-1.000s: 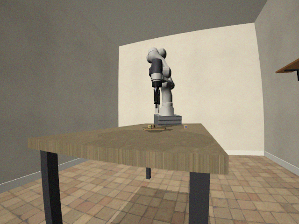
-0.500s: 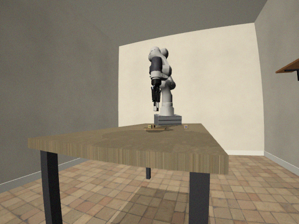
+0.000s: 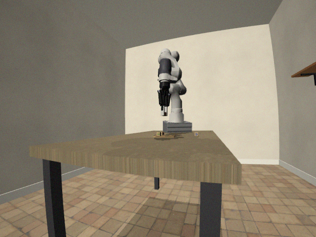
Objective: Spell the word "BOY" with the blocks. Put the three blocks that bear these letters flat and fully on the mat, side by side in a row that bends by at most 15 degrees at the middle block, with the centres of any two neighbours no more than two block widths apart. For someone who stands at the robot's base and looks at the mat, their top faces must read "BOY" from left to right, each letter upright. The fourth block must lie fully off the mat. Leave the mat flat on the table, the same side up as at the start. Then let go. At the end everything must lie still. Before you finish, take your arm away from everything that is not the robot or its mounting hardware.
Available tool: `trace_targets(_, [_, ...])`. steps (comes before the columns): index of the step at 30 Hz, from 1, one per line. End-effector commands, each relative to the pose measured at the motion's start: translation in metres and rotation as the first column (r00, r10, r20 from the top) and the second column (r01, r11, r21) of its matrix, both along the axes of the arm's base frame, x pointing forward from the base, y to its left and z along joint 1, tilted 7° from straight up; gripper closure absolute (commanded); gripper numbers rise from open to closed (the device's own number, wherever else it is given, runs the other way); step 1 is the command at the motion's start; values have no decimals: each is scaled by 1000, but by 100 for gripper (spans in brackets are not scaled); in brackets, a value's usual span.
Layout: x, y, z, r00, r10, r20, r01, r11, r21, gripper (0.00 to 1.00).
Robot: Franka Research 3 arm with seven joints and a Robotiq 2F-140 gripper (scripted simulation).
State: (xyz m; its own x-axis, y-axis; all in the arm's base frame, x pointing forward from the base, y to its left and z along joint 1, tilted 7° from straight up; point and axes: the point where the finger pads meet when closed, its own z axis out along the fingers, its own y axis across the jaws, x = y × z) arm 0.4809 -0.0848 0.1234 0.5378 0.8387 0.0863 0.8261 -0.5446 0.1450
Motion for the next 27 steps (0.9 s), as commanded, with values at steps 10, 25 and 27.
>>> trace_targets(10, [5,-4,9,966,-260,12,259,965,41,87])
trace_targets(25, [8,-8,16,890,-457,13,455,888,72,87])
trace_targets(27, [8,-8,16,877,-481,13,479,875,76,87])
